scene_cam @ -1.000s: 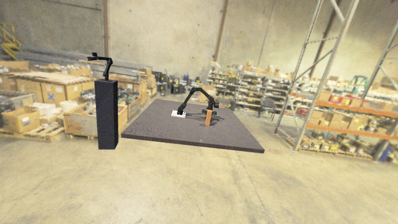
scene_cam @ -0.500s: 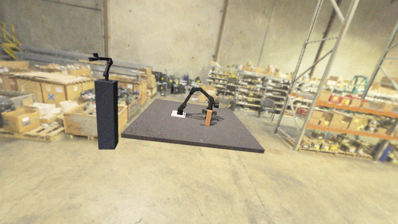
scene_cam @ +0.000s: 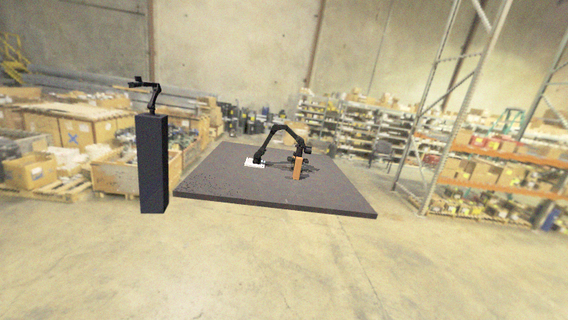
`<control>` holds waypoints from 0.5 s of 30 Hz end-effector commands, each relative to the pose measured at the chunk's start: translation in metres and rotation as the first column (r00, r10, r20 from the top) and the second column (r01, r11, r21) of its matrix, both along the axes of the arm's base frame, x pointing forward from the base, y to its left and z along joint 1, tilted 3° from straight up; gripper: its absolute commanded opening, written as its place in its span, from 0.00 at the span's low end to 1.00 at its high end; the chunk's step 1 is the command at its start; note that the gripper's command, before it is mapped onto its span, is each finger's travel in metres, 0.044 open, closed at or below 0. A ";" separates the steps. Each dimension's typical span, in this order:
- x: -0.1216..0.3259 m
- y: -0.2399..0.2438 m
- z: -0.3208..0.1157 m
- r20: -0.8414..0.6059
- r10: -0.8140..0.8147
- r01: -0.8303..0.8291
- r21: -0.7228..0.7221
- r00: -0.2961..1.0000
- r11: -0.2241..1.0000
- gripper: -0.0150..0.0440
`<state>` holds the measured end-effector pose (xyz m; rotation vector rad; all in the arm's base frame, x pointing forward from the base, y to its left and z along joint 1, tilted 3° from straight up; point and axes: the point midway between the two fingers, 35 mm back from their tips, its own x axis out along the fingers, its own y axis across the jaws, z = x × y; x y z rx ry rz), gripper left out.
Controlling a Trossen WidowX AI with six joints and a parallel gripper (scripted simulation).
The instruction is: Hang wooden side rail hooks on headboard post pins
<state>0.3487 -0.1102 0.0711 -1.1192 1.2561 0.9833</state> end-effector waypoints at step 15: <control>-0.011 0.003 -0.001 -0.005 0.031 -0.031 0.000 1.000 1.000 0.25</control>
